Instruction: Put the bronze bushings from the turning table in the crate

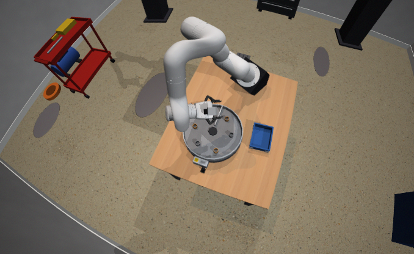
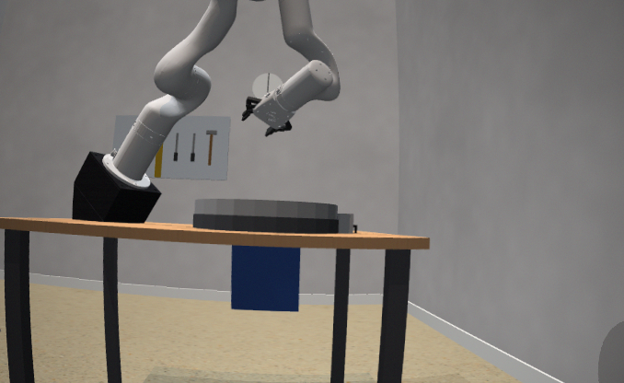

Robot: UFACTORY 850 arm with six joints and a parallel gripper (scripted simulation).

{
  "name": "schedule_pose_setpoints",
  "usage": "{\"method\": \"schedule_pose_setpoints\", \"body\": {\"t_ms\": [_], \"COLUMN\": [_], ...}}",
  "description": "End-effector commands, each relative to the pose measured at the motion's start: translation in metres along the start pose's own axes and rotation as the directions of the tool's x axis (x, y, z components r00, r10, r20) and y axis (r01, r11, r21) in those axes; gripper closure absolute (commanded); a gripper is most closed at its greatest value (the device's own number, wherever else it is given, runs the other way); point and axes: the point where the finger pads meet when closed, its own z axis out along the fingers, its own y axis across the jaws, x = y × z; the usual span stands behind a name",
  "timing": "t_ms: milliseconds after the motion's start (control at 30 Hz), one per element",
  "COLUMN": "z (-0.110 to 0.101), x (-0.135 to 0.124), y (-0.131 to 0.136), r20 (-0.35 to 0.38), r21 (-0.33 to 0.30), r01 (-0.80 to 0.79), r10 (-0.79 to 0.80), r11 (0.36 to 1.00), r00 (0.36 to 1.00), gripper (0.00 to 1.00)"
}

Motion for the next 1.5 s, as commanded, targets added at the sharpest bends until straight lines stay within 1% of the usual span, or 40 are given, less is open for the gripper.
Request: {"method": "schedule_pose_setpoints", "body": {"t_ms": [0,567,633,700,767,867,967,1033,1100,1133,1233,1467], "z": [0.000,0.000,0.001,0.006,0.014,0.020,0.024,0.026,0.026,0.028,0.029,0.029], "x": [0.000,0.000,-0.002,-0.011,-0.027,-0.040,-0.055,-0.064,-0.064,-0.077,-0.085,-0.113], "y": [0.000,0.000,-0.002,-0.009,-0.022,-0.031,-0.040,-0.046,-0.046,-0.053,-0.057,-0.068], "r20": [0.001,0.001,0.018,0.071,0.166,0.240,0.319,0.368,0.368,0.431,0.471,0.584], "r21": [-0.001,0.000,0.001,0.008,0.028,0.049,0.078,0.101,0.101,0.137,0.165,0.278], "r01": [0.001,0.001,0.010,0.038,0.093,0.139,0.191,0.225,0.225,0.272,0.303,0.403], "r10": [-0.001,-0.001,-0.010,-0.039,-0.097,-0.147,-0.206,-0.246,-0.246,-0.305,-0.345,-0.487], "r11": [1.000,1.000,1.000,0.999,0.995,0.989,0.978,0.969,0.969,0.952,0.939,0.872], "r00": [1.000,1.000,1.000,0.997,0.981,0.960,0.925,0.897,0.897,0.849,0.812,0.650], "gripper": [0.00,0.00,0.00,0.00,0.00,0.00,0.00,0.00,0.00,0.00,0.00,0.00]}}
